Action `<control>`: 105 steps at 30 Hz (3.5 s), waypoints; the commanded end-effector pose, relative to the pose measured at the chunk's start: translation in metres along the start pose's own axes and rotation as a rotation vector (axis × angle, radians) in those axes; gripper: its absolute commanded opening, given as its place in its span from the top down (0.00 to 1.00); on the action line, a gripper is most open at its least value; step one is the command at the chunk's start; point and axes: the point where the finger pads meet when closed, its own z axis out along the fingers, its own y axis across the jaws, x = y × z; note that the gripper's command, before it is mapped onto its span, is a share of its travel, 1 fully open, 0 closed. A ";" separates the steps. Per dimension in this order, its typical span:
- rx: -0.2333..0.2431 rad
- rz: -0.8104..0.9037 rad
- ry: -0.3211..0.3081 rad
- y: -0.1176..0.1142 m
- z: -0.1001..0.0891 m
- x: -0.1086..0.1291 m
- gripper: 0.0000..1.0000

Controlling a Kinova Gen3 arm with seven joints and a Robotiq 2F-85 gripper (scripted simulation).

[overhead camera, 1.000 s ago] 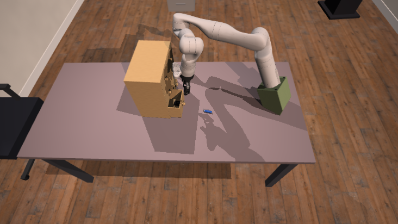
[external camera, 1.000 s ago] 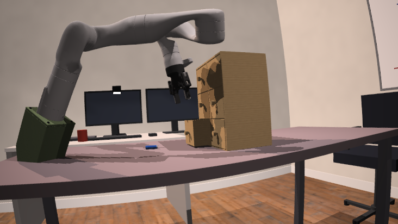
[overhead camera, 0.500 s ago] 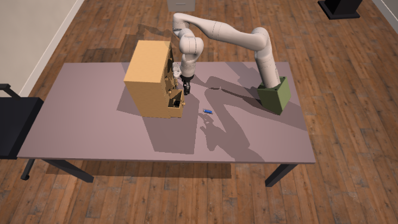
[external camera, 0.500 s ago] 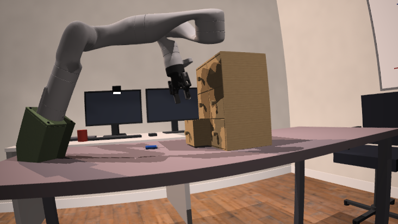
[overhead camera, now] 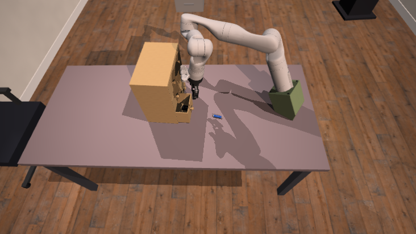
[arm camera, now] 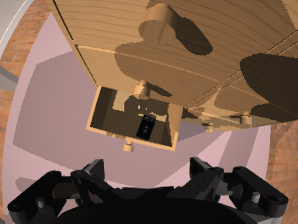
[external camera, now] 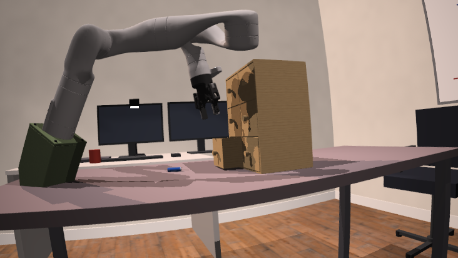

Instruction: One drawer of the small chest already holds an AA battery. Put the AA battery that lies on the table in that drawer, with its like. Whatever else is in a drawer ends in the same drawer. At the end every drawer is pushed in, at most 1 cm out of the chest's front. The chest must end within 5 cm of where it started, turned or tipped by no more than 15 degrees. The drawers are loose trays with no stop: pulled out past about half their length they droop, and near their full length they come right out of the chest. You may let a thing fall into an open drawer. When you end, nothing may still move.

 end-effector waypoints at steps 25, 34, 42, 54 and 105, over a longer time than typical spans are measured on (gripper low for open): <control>0.099 -0.056 -0.133 -0.004 -0.034 -0.021 0.00; 0.089 0.074 -0.155 -0.008 -0.069 -0.044 0.00; 0.079 0.204 -0.175 -0.013 -0.104 -0.067 0.00; 0.075 0.255 -0.184 -0.014 -0.117 -0.077 0.00; 0.075 0.255 -0.184 -0.057 -0.082 -0.144 0.00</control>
